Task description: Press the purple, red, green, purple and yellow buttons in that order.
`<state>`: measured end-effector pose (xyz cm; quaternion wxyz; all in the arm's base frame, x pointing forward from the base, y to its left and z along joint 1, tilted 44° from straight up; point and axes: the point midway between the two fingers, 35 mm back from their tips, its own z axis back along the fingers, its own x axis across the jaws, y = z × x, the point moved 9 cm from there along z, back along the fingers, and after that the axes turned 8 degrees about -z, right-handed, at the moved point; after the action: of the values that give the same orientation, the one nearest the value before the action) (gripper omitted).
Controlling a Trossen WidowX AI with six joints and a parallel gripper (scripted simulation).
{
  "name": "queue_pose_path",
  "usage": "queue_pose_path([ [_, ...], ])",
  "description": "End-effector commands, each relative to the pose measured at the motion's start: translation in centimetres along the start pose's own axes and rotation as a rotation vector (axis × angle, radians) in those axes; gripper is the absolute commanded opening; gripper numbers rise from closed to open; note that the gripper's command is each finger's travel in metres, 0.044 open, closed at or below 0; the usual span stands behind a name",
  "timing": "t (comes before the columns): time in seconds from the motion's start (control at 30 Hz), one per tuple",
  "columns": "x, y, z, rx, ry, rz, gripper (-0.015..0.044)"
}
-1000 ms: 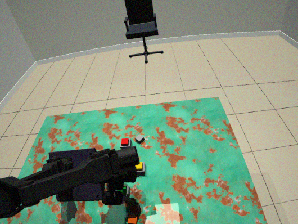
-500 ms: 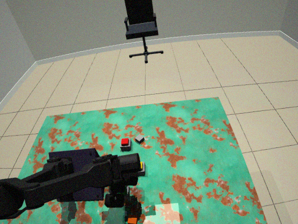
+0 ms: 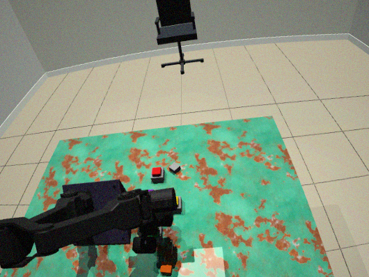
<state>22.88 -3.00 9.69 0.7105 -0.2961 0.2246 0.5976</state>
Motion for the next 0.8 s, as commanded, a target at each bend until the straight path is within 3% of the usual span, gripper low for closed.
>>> queue_pose_path([
  [0.0,0.0,0.2,-0.1,0.005,0.006,0.007,0.0020],
  [0.17,0.0,0.2,-0.1,0.005,0.006,0.007,0.0020],
  [0.33,0.0,0.1,3.0,0.005,0.004,0.006,0.0020],
  [0.5,0.0,0.1,3.5,0.006,0.004,0.007,0.0020],
  [0.67,0.1,0.0,9.1,0.007,0.001,0.008,0.0020],
  [0.77,0.1,0.1,9.4,0.007,0.002,0.008,0.0020],
])
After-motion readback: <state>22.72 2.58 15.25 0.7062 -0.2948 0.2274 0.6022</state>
